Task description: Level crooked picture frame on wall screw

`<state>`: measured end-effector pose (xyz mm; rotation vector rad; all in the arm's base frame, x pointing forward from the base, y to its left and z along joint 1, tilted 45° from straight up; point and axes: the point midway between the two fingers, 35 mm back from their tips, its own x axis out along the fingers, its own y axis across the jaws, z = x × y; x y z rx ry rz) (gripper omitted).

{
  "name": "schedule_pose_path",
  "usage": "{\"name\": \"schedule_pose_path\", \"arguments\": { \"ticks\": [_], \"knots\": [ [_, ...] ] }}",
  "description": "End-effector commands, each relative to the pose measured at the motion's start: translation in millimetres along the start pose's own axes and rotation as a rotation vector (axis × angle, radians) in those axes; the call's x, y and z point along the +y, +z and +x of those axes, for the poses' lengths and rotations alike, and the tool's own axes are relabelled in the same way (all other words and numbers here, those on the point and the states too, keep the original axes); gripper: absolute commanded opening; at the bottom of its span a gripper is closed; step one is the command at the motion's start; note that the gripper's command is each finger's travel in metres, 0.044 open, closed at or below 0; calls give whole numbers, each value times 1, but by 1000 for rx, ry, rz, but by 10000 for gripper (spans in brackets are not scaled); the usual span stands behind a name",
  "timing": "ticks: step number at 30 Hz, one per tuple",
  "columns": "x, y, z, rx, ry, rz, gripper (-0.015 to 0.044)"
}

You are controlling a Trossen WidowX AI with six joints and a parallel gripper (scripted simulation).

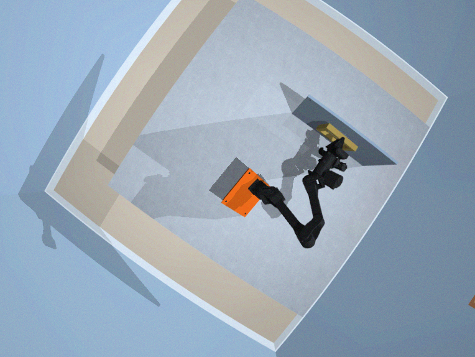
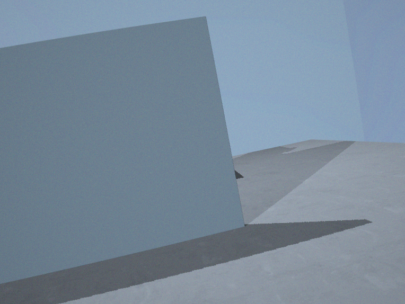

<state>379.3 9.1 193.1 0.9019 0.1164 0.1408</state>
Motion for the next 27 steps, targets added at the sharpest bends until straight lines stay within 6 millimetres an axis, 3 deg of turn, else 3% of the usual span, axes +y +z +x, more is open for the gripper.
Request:
{"name": "schedule_pose_path", "arguments": {
  "ticks": [1,2,27],
  "knots": [
    [0,0,0,-2,0,2,23],
    [0,0,0,-2,0,2,0],
    [6,0,0,-2,0,3,0]
  ]
}}
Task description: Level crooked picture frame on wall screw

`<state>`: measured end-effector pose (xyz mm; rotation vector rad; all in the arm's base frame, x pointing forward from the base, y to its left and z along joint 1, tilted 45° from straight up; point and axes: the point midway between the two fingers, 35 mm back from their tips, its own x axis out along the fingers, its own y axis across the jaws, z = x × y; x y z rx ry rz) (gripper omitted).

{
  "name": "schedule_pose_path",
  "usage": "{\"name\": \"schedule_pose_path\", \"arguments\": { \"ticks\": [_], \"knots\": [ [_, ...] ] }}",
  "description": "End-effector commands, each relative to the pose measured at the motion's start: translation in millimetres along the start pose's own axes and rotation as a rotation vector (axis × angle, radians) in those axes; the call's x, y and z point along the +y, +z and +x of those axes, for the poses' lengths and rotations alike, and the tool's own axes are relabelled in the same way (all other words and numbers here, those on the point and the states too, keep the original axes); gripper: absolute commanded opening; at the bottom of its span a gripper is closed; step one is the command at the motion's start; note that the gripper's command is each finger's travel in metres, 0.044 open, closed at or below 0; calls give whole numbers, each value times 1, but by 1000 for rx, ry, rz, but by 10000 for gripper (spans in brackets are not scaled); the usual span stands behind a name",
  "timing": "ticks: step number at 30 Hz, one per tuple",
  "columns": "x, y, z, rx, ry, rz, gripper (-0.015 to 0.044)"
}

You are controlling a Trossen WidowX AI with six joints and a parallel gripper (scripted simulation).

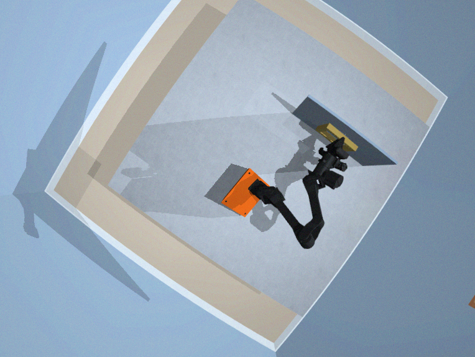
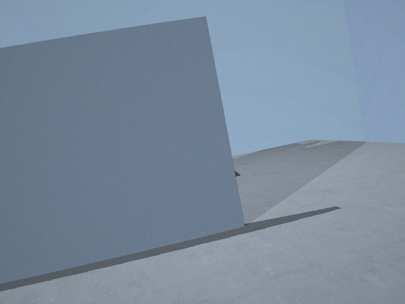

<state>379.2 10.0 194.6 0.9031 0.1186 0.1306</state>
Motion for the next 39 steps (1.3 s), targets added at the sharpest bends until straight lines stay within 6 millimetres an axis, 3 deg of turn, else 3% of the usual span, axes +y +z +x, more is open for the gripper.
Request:
{"name": "schedule_pose_path", "arguments": {
  "ticks": [1,39],
  "knots": [
    [4,0,0,1,9,1,0],
    [8,0,0,1,9,1,0]
  ]
}}
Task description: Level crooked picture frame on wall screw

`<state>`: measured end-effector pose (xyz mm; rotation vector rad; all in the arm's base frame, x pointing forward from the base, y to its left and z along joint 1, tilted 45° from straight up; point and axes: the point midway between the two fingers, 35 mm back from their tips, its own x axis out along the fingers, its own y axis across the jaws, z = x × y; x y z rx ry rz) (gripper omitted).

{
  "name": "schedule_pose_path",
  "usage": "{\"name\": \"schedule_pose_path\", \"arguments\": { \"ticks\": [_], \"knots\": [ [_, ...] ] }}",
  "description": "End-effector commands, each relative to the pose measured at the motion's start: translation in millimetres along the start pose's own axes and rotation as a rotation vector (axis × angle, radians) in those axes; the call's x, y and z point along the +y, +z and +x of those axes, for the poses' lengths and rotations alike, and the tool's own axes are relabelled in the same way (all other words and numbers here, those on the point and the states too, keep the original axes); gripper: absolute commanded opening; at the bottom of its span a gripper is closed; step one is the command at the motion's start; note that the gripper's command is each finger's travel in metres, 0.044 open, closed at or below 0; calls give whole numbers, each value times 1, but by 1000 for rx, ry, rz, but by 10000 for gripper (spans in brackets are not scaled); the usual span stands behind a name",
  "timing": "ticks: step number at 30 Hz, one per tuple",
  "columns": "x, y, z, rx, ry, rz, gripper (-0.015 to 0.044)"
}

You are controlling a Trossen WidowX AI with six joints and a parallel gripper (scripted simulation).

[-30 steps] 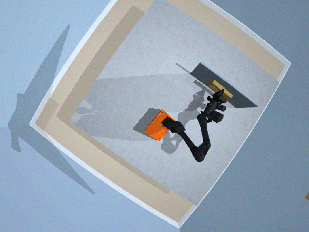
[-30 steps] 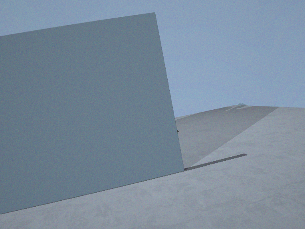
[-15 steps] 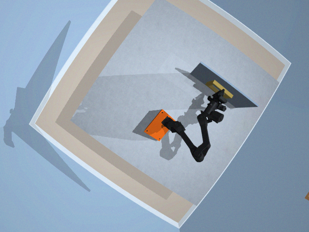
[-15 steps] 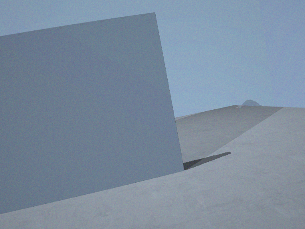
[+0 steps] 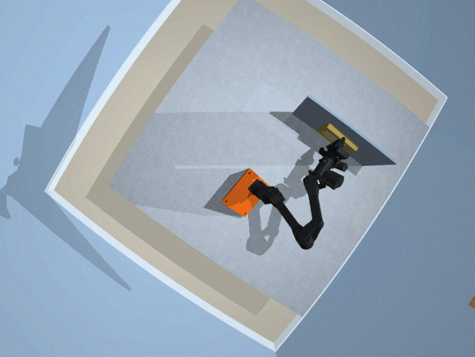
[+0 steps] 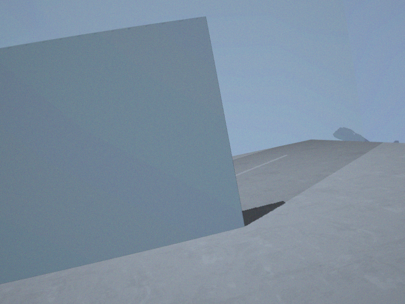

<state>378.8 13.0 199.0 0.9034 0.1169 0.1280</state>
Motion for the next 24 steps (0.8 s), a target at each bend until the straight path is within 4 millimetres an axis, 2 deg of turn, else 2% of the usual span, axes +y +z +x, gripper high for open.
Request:
{"name": "schedule_pose_path", "arguments": {
  "ticks": [1,24],
  "knots": [
    [2,-1,0,3,11,1,0],
    [3,-3,0,3,11,1,0]
  ]
}}
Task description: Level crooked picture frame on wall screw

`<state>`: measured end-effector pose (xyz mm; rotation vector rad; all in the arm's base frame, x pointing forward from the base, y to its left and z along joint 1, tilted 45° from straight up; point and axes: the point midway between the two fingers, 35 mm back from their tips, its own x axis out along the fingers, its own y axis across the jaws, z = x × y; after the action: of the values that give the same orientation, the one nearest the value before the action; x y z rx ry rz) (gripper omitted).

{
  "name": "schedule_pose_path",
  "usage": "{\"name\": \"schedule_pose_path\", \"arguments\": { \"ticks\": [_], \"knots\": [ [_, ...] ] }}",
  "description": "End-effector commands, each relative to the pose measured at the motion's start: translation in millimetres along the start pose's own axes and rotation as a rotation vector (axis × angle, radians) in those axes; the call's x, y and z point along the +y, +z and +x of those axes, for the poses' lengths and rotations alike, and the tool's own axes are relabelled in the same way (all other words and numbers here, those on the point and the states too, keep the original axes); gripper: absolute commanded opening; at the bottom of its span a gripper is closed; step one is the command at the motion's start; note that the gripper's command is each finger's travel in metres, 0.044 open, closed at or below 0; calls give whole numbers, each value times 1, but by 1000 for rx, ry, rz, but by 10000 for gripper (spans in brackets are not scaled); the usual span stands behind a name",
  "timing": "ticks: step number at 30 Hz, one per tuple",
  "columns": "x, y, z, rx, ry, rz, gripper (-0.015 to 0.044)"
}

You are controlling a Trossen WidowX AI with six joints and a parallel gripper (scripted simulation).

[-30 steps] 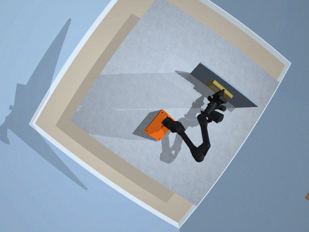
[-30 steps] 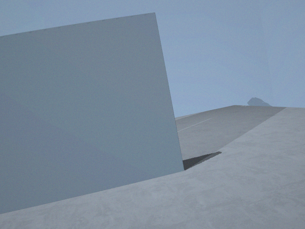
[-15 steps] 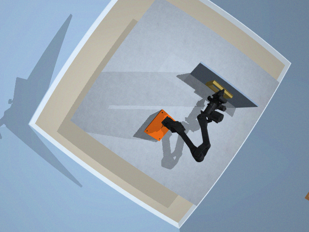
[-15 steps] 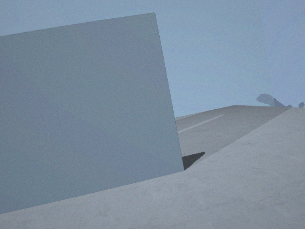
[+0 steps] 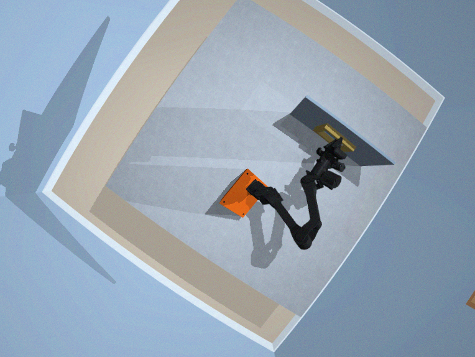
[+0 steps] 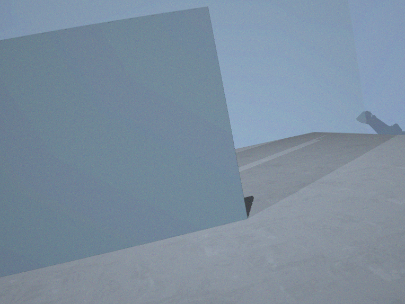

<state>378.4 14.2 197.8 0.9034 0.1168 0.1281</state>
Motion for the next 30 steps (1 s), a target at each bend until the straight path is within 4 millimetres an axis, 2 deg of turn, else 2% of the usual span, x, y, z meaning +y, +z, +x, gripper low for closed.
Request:
{"name": "schedule_pose_path", "arguments": {
  "ticks": [1,30],
  "knots": [
    [3,-2,0,3,11,1,0],
    [3,-6,0,4,11,2,0]
  ]
}}
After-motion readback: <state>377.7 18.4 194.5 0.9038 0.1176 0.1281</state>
